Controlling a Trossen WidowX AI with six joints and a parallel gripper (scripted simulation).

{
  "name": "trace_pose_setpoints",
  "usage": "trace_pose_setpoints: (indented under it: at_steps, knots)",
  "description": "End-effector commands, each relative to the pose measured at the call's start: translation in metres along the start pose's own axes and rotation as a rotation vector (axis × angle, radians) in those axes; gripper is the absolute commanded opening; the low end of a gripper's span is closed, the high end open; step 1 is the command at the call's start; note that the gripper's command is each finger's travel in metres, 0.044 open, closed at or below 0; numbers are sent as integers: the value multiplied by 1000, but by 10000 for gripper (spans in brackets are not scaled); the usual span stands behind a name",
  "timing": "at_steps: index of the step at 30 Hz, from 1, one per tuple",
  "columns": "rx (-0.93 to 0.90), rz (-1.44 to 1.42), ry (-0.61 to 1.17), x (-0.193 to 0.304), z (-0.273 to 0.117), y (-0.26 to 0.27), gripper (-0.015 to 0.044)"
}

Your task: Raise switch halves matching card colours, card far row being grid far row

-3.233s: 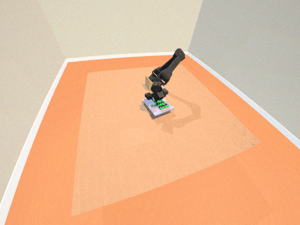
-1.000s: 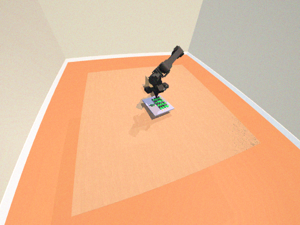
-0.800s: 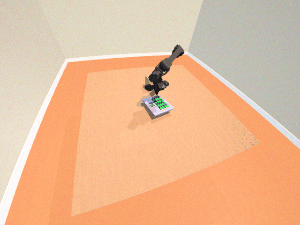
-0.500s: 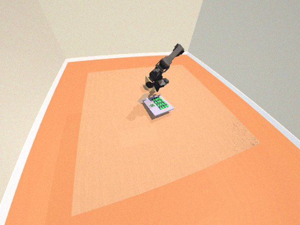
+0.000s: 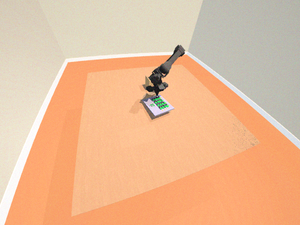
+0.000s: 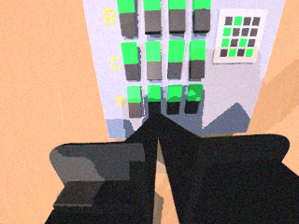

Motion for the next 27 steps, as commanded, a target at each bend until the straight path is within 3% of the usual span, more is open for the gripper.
trace_pose_setpoints:
  at_steps: [1, 27]
  knots:
    - [-7, 8, 2, 2, 6, 0, 0]
    - [-7, 8, 2, 2, 19, 0, 0]
Point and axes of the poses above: the point midway between the two fingers, 35 mm back from their tips, its own z axis out along the fingers, its own y axis across the jaws, x = y × z, the point moved 2 cm from there along -z, back along the fingers, and after that the axes turned 13 degrees about z, right-handed, at the moved point
